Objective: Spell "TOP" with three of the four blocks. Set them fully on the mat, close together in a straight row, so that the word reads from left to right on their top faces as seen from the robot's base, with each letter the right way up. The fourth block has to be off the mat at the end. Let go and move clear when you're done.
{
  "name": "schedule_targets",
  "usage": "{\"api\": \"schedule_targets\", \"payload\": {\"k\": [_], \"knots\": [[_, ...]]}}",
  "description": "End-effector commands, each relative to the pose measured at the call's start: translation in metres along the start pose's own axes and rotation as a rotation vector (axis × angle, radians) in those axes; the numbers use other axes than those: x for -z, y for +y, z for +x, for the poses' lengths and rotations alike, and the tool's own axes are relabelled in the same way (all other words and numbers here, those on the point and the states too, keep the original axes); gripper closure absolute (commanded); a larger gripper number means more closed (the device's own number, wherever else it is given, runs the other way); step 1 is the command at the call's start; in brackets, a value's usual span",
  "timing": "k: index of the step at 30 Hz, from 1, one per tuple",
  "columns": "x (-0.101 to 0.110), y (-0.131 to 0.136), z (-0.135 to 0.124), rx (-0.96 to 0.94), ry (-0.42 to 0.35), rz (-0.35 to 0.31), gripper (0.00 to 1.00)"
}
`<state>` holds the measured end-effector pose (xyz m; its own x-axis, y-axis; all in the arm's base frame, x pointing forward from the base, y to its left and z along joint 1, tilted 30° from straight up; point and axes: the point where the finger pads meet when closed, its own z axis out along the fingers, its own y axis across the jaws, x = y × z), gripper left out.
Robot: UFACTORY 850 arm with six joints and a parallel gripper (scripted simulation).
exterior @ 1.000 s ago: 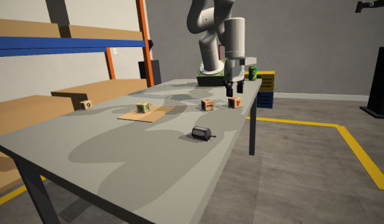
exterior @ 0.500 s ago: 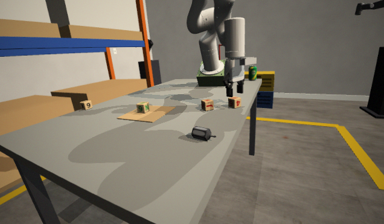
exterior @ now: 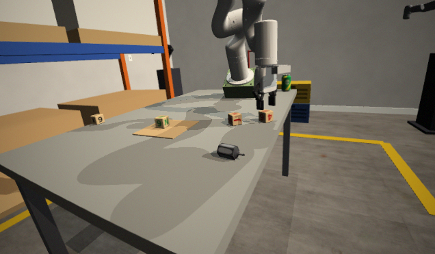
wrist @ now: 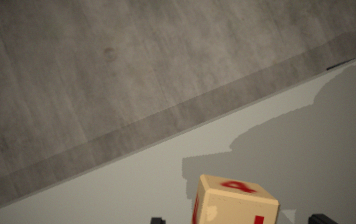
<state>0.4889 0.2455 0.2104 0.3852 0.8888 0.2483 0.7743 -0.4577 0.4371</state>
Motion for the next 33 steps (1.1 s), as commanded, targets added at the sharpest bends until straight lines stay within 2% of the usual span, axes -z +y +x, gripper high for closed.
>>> {"api": "schedule_targets", "payload": {"k": [1,20,33], "knots": [[0.000,0.000,0.001,0.000,0.001,-0.001,0.13],[-0.002,0.000,0.001,0.000,0.001,-0.001,0.13],[-0.036,0.000,0.001,0.000,0.001,-0.001,0.13]]}}
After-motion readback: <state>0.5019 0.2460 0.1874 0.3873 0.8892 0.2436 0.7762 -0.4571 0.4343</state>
